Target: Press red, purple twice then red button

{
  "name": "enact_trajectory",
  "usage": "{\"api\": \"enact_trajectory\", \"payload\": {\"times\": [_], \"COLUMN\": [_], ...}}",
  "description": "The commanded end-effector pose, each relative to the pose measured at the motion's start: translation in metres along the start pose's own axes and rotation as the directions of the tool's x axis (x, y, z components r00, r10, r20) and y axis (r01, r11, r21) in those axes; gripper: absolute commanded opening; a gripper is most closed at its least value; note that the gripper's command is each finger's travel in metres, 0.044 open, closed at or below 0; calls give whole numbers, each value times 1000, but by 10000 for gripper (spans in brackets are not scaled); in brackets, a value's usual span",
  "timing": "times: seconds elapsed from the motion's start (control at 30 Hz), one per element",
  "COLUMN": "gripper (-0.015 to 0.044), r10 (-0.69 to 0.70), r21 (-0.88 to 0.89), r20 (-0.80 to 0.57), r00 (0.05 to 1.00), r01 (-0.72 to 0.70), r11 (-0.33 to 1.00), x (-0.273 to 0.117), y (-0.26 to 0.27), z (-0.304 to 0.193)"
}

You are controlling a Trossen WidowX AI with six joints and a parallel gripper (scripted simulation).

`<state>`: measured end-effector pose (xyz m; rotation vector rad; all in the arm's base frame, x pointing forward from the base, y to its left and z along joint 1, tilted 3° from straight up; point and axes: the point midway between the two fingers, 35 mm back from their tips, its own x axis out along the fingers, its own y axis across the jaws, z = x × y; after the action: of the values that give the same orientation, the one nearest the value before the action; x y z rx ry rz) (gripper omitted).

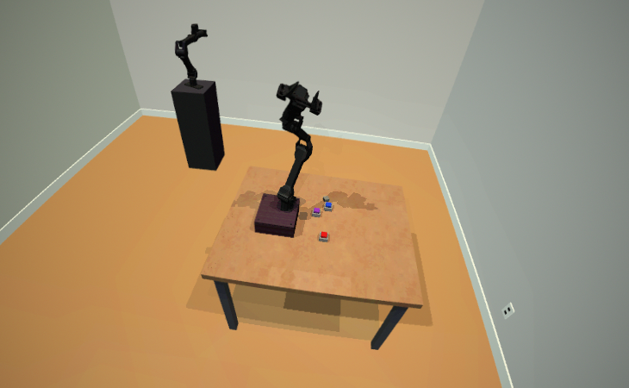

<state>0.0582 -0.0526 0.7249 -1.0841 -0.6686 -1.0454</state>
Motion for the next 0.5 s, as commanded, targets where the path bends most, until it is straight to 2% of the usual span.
{"api": "enact_trajectory", "payload": {"times": [0.0,0.2,0.33,0.47], "gripper": [400,400,400,400], "r10": [-61,-16,104,264], "r21": [146,340,424,489], "r20": [-144,-432,-600,-718], "r00": [988,902,794,644], "r01": [82,179,205,197], "r11": [986,923,882,850], "x": [-3,-19,-40,-71], "y": [-23,-6,39,102], "z": [-72,-200,-275,-332]}}
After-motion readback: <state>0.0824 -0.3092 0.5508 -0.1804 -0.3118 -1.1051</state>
